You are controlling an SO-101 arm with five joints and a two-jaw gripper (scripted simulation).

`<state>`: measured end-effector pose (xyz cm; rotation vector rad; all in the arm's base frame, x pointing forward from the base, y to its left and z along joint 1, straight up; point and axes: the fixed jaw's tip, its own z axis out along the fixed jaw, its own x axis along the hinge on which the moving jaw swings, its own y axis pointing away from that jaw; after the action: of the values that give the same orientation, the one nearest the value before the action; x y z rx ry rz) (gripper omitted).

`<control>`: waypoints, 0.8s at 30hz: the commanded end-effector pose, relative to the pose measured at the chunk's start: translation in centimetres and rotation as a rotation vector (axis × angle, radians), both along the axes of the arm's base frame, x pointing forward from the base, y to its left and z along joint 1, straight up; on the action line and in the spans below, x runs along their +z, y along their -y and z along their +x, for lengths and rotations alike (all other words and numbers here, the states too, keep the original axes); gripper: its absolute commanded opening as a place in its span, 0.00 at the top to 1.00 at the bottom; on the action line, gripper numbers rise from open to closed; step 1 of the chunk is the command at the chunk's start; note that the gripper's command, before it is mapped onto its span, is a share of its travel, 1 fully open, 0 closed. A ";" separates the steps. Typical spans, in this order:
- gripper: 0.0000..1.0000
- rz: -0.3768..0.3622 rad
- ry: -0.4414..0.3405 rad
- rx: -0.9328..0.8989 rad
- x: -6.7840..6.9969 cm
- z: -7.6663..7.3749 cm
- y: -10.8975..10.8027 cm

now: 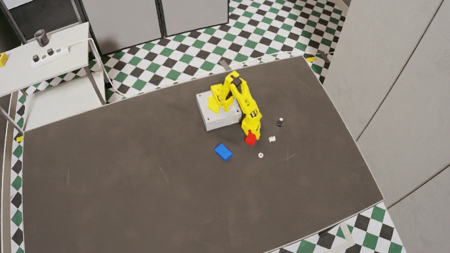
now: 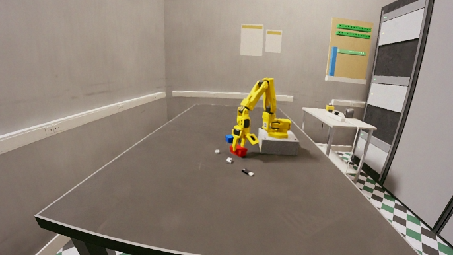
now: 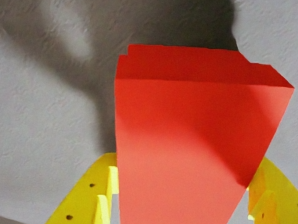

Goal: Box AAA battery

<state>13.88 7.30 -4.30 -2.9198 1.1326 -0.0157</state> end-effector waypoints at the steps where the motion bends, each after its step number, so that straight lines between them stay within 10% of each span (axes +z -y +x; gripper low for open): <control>1: 0.77 -0.006 -0.015 0.001 -0.3 -0.3 0.2; 24: 0.75 -0.006 -0.015 0.001 -0.3 -0.3 0.2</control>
<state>13.88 7.30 -4.30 -2.9196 1.1325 -0.0161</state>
